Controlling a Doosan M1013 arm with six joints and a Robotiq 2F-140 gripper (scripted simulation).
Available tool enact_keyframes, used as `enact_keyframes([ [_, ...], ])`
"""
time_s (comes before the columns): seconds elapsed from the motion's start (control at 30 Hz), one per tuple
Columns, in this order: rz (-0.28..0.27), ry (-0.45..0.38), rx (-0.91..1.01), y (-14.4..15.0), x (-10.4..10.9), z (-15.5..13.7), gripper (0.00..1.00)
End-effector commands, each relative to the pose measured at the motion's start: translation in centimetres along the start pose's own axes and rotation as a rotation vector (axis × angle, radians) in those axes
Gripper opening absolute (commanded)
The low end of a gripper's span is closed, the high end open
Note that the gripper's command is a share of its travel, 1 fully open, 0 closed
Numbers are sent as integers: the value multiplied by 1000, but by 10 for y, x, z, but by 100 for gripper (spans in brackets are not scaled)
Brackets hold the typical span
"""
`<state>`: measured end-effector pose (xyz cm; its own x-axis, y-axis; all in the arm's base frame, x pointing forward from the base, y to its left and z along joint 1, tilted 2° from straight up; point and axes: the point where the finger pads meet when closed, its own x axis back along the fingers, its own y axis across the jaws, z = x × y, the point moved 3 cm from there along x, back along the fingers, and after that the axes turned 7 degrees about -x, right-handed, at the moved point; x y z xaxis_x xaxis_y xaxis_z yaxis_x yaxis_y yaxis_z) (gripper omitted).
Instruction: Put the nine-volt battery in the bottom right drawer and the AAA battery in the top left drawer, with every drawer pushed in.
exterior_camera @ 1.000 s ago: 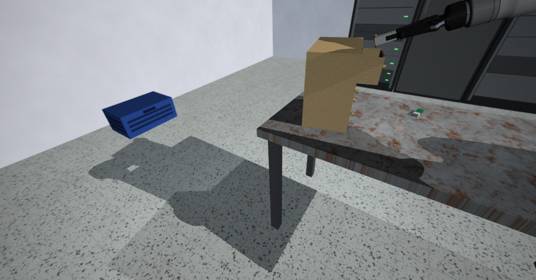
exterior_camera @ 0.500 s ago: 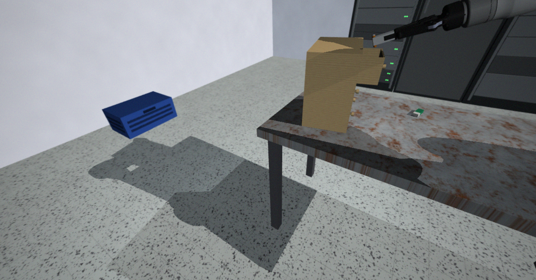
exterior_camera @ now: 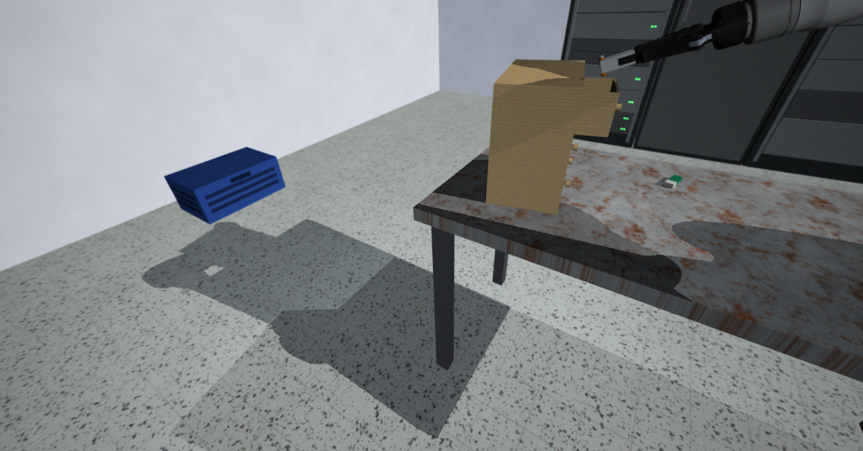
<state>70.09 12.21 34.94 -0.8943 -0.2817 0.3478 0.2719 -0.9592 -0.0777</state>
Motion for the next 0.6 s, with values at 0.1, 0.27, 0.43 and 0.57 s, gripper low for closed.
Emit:
enact_keyframes([
  [0.1, 0, 0, 0, 0, 0, 0, 5],
  [0.27, 0, 0, 0, 0, 0, 0, 12],
  [0.43, 0, 0, 0, 0, 0, 0, 100],
  [0.57, 0, 0, 0, 0, 0, 0, 100],
])
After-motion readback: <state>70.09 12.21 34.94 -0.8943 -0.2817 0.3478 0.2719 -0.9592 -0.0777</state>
